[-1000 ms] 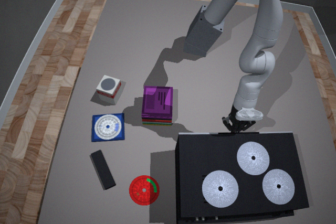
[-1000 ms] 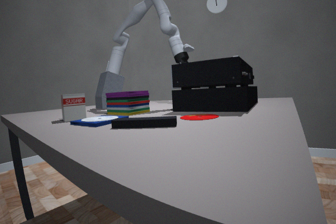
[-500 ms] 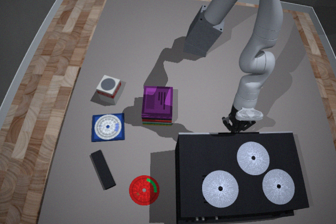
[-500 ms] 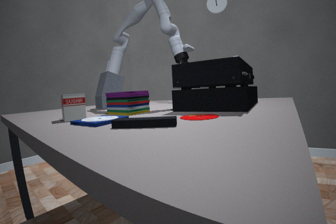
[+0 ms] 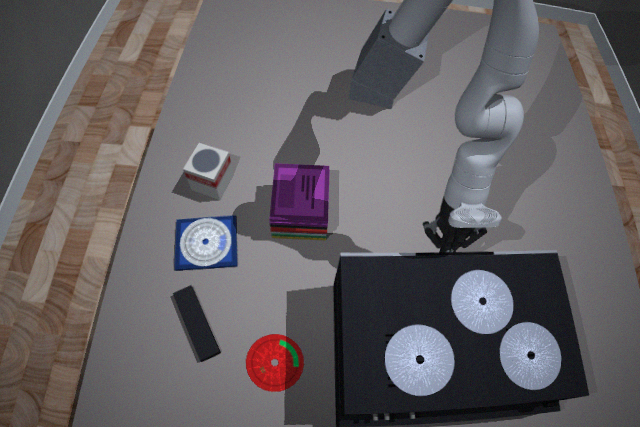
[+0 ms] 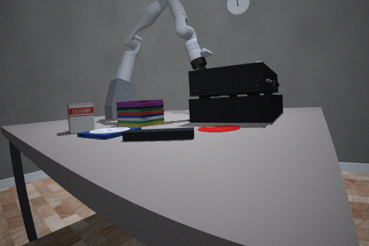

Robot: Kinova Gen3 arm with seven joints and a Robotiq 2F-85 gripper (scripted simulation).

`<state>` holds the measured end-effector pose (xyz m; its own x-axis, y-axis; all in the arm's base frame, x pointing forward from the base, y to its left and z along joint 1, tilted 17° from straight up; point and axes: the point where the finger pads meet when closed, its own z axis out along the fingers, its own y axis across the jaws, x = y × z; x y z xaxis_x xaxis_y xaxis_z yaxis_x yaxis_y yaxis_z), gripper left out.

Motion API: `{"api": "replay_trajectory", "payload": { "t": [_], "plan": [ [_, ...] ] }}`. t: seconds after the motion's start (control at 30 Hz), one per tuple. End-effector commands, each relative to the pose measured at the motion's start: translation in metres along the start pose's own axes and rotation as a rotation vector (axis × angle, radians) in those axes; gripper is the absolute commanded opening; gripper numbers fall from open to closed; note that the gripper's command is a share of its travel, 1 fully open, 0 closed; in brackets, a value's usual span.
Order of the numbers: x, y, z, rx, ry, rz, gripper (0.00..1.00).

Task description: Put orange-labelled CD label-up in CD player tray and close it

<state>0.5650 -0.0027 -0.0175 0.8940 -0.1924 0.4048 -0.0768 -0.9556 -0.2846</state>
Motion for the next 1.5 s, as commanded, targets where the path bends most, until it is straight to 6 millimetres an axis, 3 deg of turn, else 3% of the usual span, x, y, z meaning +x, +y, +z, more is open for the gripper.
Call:
{"api": "replay_trajectory", "payload": {
  "t": [0.0, 0.17, 0.47, 0.93, 1.47],
  "plan": [
    [-0.011, 0.0, -0.005, -0.001, 0.0, 0.0, 0.1],
    [-0.023, 0.0, -0.009, -0.001, 0.0, 0.0, 0.1],
    [-0.021, 0.0, -0.016, -0.001, 0.0, 0.0, 0.1],
    [0.008, 0.0, -0.095, -0.001, 0.0, 0.0, 0.1],
    [0.011, 0.0, -0.103, -0.001, 0.0, 0.0, 0.1]
  ]
}}
